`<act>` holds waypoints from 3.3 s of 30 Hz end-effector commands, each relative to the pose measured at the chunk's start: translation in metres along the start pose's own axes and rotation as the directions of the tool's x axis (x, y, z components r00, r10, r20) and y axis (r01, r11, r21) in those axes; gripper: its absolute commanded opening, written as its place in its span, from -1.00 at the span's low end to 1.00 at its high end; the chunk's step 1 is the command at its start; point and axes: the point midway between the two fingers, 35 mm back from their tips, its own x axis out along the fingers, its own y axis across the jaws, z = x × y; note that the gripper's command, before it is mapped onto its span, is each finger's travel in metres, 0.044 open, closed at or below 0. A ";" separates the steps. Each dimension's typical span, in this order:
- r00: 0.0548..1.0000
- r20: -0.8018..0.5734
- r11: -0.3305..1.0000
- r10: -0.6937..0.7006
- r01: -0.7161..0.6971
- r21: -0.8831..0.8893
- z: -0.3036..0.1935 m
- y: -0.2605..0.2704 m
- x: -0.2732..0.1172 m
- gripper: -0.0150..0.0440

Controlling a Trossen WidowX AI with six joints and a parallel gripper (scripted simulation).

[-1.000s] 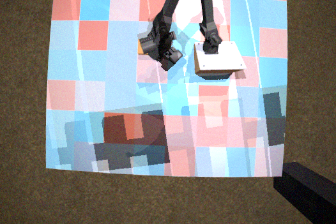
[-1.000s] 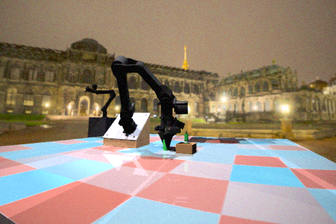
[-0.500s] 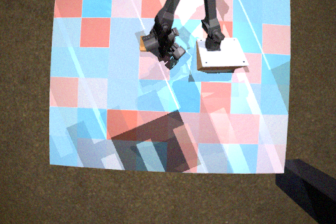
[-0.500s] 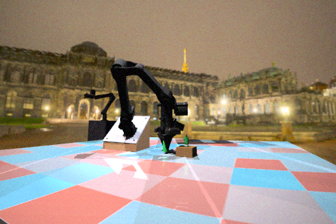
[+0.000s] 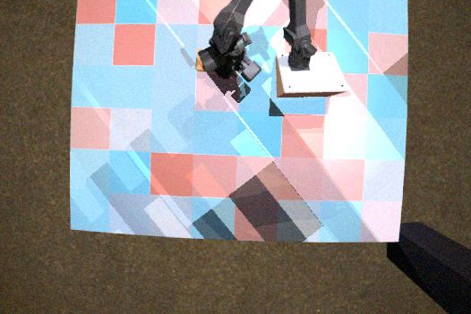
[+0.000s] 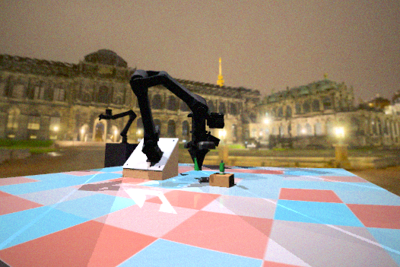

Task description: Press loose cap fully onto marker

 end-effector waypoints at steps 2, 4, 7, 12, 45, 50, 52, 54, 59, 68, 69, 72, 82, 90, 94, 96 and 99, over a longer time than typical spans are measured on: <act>1.000 0.003 1.000 0.004 -0.004 0.007 0.000 0.000 -0.013 -0.49; 1.000 0.003 1.000 0.004 -0.004 0.007 0.000 0.000 -0.013 -0.49; 1.000 0.004 1.000 0.004 -0.004 0.008 0.003 -0.004 -0.016 -0.49; 1.000 0.004 1.000 0.004 -0.004 0.008 0.011 -0.012 -0.022 -0.49; 1.000 0.007 1.000 0.003 -0.003 0.012 0.053 -0.066 -0.056 -0.49; 1.000 0.007 1.000 0.003 -0.003 0.011 0.059 -0.074 -0.060 -0.49; 1.000 0.007 1.000 0.003 -0.003 0.011 0.061 -0.077 -0.062 -0.49; 1.000 0.007 1.000 0.002 -0.002 0.011 0.063 -0.080 -0.064 -0.49; 1.000 0.007 1.000 0.002 -0.002 0.011 0.063 -0.081 -0.062 -0.49; 1.000 0.007 1.000 0.002 -0.002 0.011 0.064 -0.081 -0.054 -0.49; 1.000 0.007 1.000 0.002 -0.002 0.011 0.064 -0.081 -0.053 -0.49; 1.000 0.007 1.000 0.002 -0.002 0.011 0.064 -0.081 -0.048 -0.49; 1.000 0.007 1.000 0.002 -0.002 0.011 0.065 -0.081 -0.032 -0.49; 1.000 0.006 1.000 0.001 -0.001 0.011 0.064 -0.081 -0.019 -0.49; 1.000 0.006 1.000 0.001 -0.001 0.011 0.064 -0.080 -0.013 -0.49; 1.000 0.006 1.000 0.001 -0.001 0.011 0.064 -0.080 -0.010 -0.49; 1.000 0.006 1.000 0.001 -0.001 0.011 0.063 -0.081 -0.008 -0.49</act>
